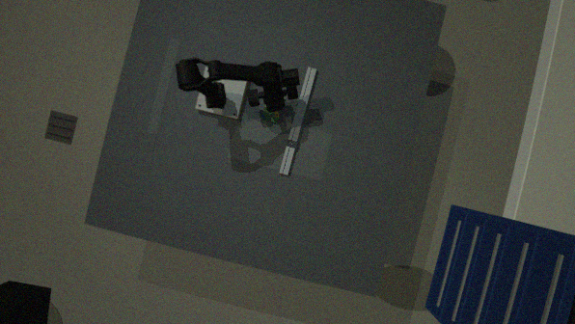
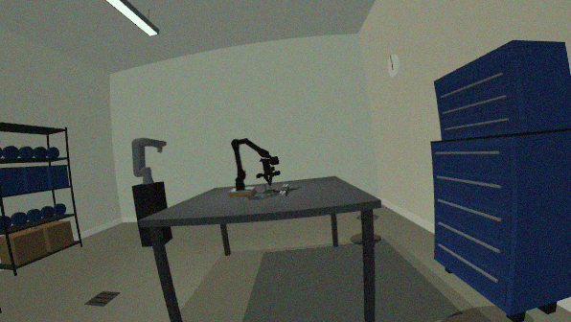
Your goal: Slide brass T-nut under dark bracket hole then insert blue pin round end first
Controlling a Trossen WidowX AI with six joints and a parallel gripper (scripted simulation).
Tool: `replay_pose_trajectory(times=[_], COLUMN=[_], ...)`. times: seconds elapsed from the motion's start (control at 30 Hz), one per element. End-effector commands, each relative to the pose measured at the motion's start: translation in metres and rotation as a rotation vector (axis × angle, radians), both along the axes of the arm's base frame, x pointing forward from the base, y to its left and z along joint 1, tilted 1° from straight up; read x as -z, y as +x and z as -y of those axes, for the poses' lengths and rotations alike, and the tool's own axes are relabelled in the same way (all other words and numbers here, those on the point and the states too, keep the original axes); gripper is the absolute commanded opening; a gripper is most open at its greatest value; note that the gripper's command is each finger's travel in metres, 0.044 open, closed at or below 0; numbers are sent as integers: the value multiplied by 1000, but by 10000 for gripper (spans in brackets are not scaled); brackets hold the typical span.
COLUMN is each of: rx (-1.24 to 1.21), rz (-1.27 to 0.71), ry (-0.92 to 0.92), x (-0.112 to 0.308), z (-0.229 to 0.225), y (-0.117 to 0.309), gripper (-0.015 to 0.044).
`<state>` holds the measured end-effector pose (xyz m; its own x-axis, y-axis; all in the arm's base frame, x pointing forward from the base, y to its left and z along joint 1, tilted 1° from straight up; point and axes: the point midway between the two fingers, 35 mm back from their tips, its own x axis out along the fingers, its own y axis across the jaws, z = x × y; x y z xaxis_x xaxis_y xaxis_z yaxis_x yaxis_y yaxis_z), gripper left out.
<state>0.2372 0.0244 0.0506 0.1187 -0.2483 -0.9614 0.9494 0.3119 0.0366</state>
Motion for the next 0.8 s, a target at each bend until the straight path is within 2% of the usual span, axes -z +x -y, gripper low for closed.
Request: replay_pose_trajectory(times=[0.0,0.77], rx=[-3,16], rz=[6,-1], ry=[-2,-3], x=[-7,-43], z=[0,-2], y=[2,5], gripper=[-150,-150])
